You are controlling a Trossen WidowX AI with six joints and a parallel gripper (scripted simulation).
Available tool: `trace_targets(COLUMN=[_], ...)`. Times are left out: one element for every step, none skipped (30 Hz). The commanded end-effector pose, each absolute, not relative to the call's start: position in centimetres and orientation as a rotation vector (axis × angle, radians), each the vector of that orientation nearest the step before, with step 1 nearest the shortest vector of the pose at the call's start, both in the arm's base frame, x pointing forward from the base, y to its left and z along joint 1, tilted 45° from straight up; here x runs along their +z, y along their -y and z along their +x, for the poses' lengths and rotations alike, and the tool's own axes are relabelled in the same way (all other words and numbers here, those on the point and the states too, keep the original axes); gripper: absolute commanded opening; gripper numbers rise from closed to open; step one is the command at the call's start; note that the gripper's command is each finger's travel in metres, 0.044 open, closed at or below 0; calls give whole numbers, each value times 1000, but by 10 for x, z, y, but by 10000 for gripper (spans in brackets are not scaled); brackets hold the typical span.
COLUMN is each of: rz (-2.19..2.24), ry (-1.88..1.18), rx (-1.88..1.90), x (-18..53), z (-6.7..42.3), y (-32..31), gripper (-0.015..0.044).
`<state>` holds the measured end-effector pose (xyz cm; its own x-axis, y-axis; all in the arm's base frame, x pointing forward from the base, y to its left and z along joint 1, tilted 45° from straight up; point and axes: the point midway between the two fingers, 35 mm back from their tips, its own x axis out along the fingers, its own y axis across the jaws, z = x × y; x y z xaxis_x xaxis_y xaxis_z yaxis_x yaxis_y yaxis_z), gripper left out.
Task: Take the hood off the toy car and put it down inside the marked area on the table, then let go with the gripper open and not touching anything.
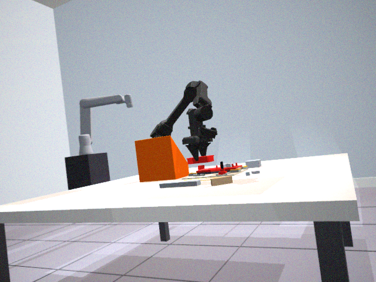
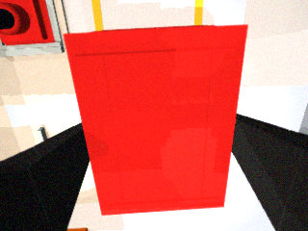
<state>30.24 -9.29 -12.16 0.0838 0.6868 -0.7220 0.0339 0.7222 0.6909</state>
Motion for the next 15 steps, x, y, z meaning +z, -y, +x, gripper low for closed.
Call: trace_targets(rz=[647, 647, 647, 647, 647, 647, 647, 647, 647, 647, 647, 647, 647, 647, 647], ry=[-1422, -1421, -1421, -1421, -1421, -1421, -1421, -1421, -1421, -1421, -1421, -1421, -1421, -1421, -1421], rx=[539, 539, 539, 539, 539, 539, 539, 539, 539, 539, 539, 539, 539, 539, 539], x=[-124, -125, -125, -126, -126, -127, -127, -128, -128, -128, -129, -129, -130, -130, -131], z=[302, 302, 302, 302, 303, 303, 303, 303, 303, 303, 303, 303, 303, 303, 303], y=[91, 90, 90, 89, 89, 89, 88, 88, 87, 87, 86, 86, 85, 85, 84], gripper=[0, 0, 0, 0, 0, 0, 0, 0, 0, 0, 0, 0, 0, 0, 0])
